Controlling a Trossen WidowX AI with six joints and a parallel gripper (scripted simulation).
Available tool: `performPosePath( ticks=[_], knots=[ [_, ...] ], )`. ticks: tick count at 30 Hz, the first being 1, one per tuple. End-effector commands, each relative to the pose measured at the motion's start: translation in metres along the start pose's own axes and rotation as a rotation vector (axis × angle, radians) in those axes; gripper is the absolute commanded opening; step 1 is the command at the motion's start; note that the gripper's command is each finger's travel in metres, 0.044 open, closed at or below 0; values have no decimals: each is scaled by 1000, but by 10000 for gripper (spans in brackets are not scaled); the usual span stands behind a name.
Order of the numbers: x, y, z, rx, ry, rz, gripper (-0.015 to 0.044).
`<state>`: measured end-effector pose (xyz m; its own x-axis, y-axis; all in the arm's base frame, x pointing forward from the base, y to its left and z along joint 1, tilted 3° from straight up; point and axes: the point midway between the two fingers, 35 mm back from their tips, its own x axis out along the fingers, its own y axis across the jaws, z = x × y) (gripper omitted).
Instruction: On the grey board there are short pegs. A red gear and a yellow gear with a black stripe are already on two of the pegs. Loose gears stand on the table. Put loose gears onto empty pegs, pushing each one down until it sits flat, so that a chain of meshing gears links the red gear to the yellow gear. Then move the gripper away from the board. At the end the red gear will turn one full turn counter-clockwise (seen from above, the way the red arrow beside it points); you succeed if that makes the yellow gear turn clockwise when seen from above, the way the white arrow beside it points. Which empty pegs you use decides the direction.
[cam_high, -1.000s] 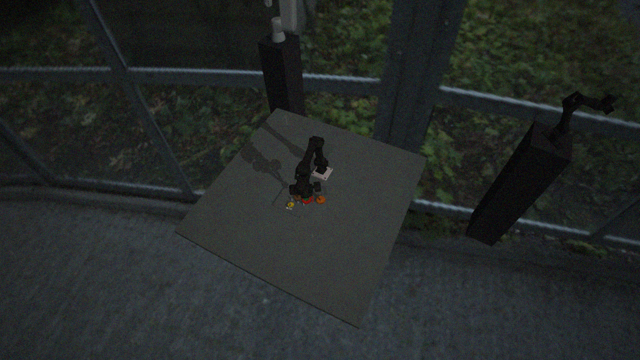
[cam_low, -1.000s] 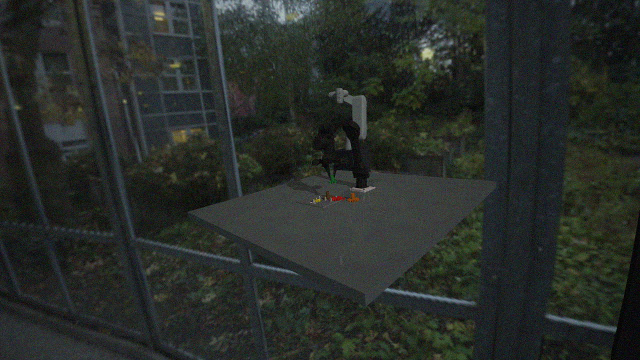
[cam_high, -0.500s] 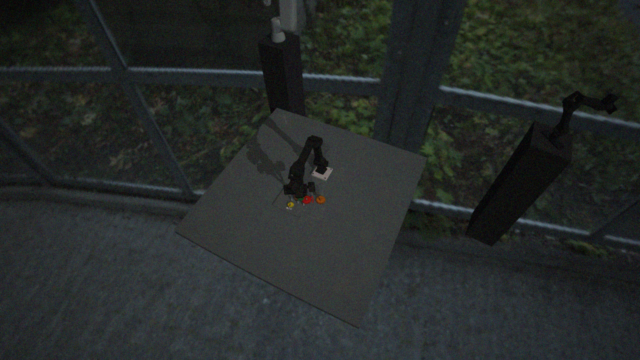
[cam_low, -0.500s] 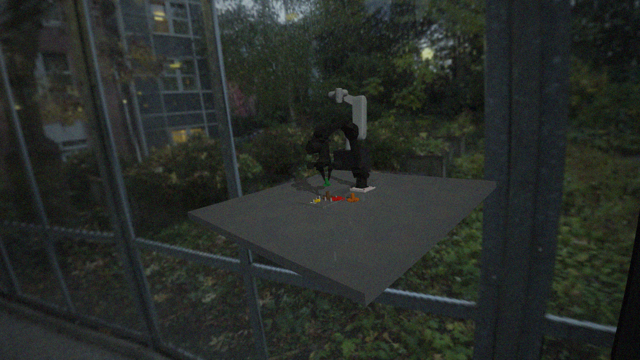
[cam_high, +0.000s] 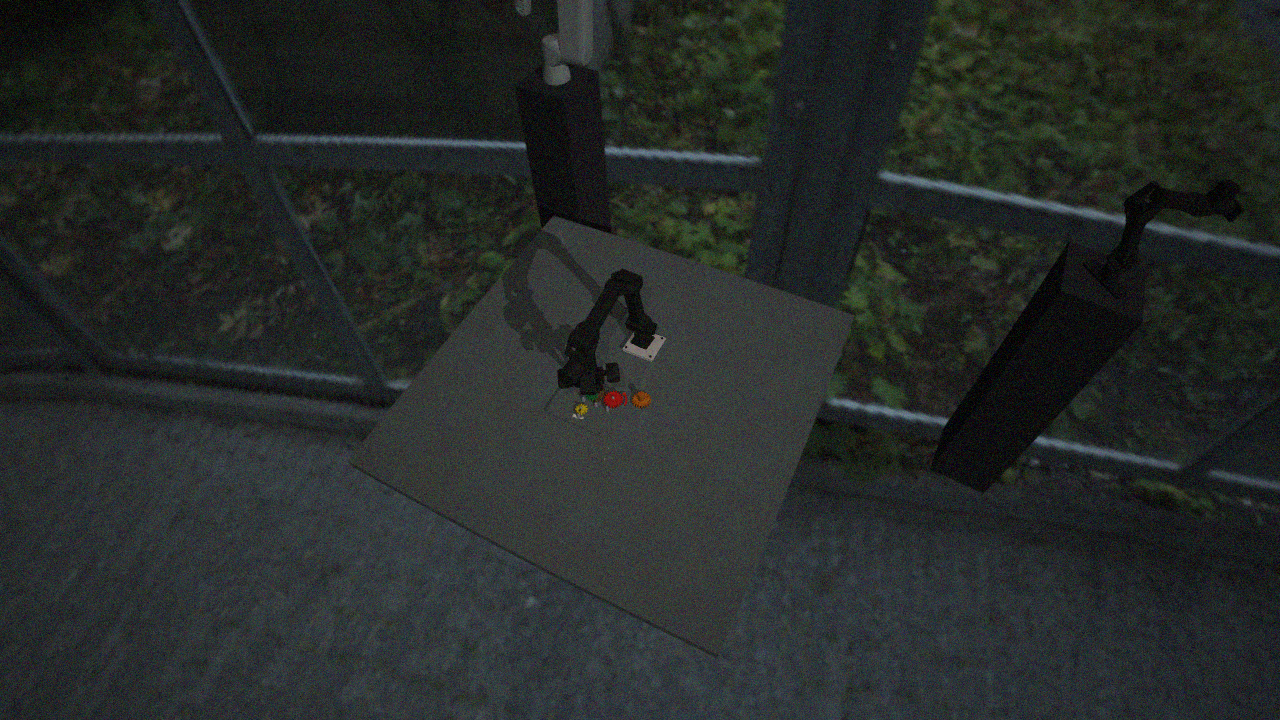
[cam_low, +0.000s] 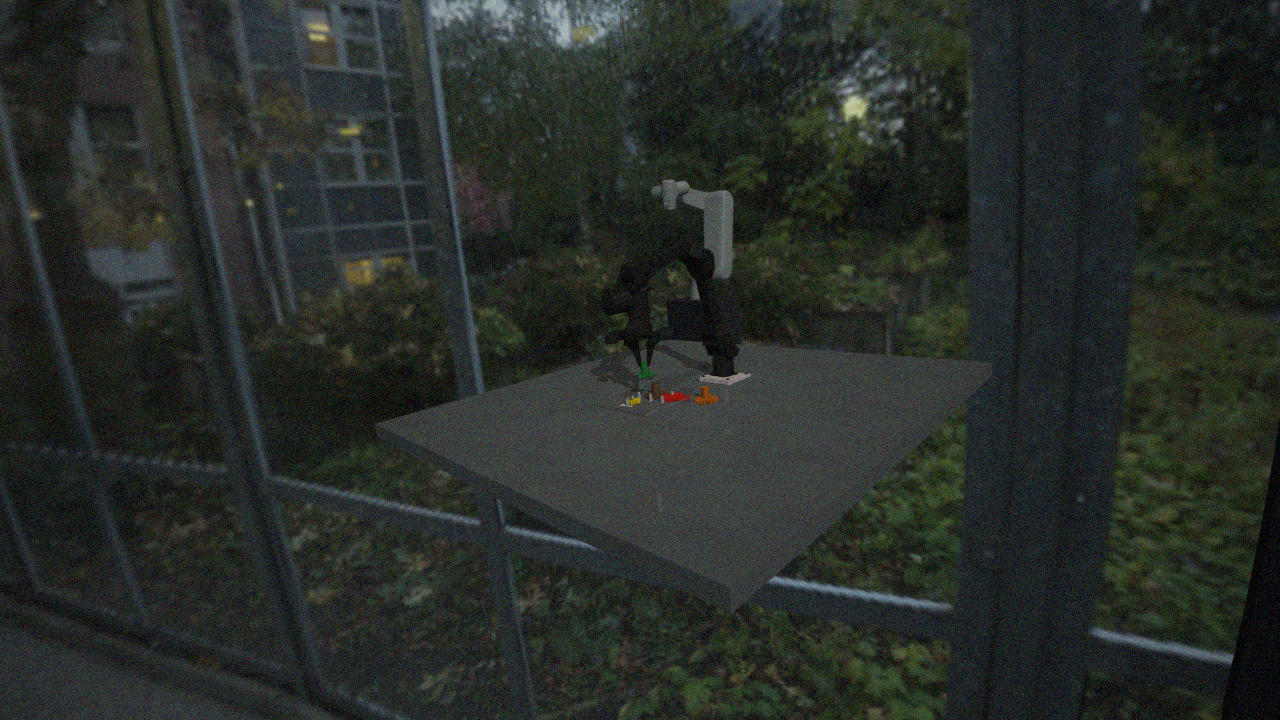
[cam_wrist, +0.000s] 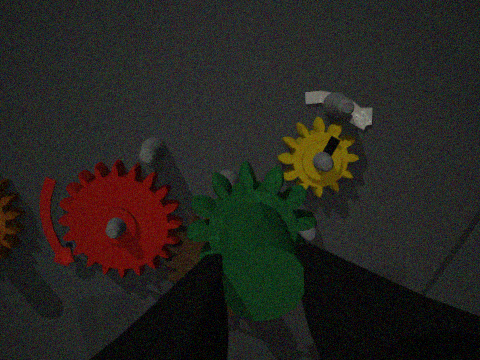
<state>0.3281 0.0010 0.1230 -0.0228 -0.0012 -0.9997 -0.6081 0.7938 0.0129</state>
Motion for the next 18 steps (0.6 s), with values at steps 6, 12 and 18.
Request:
performPosePath(
  ticks=[6, 12, 18],
  knots=[
    [11, -16, -15, -2, 5, -2, 0],
    [19, -26, -26, -3, 7, -2, 0],
    [23, -32, -33, -3, 8, -3, 0]
  ],
)
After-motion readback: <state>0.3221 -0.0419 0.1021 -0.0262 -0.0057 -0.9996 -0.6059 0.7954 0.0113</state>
